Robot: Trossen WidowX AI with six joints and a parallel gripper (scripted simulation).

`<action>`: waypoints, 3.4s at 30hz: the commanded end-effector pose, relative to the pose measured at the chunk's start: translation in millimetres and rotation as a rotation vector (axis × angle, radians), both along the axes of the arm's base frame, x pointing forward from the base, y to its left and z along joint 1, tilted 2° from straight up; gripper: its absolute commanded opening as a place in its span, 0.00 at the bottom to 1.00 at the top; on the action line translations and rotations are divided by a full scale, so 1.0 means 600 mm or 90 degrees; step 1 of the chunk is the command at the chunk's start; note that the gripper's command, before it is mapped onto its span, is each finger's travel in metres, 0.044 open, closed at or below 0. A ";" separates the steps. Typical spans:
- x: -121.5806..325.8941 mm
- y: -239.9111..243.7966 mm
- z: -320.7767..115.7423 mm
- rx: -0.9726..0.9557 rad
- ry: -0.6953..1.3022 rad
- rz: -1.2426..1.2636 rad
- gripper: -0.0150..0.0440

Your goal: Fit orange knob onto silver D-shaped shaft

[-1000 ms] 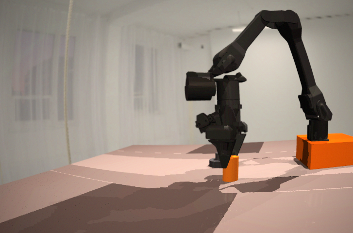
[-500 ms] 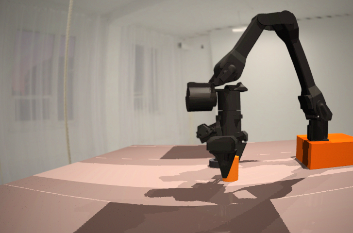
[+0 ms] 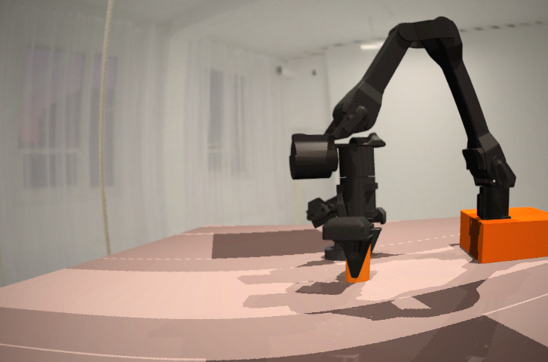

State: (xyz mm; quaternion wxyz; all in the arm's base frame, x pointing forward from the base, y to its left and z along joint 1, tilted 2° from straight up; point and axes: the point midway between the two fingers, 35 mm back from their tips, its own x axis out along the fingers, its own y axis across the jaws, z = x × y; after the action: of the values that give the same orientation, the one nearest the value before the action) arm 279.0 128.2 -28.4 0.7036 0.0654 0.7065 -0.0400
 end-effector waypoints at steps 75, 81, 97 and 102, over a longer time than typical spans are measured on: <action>0.056 -0.092 0.205 -0.005 -0.005 -0.003 0.25; 0.064 -0.122 0.198 -0.009 -0.009 -0.003 0.25; 0.076 -0.200 0.174 -0.009 -0.005 -0.002 0.25; 0.079 -0.226 0.166 -0.009 -0.005 -0.002 0.25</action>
State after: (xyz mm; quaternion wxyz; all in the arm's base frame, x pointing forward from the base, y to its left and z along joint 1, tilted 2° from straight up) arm 325.4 0.7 73.9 0.7060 0.0633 0.7038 -0.0470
